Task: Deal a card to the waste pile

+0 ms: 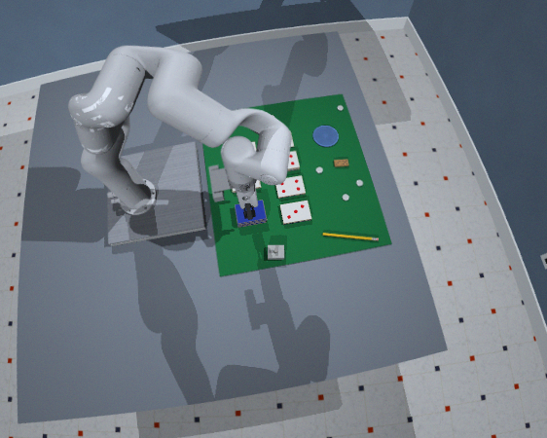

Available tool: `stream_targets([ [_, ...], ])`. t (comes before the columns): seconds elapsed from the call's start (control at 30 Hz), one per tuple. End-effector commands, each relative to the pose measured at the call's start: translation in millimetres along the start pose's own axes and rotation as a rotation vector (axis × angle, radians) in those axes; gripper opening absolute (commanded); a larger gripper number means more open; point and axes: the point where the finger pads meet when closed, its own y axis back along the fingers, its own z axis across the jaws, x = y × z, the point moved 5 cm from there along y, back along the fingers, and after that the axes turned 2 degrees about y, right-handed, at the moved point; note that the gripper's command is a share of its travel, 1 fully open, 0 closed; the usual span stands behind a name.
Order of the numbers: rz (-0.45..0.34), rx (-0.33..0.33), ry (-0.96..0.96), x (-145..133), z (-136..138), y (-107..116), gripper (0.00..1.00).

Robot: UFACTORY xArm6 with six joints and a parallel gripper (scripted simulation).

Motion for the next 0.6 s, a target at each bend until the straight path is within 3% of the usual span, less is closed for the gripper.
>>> stream_targets([
  [0.0,0.000,0.000,-0.014,-0.9,-0.1,0.8,1.00],
  [0.3,0.000,0.000,-0.146,-0.9,-0.1,0.8,1.00],
  [0.57,0.000,0.000,-0.509,-1.1,-0.3,0.9,1.00],
])
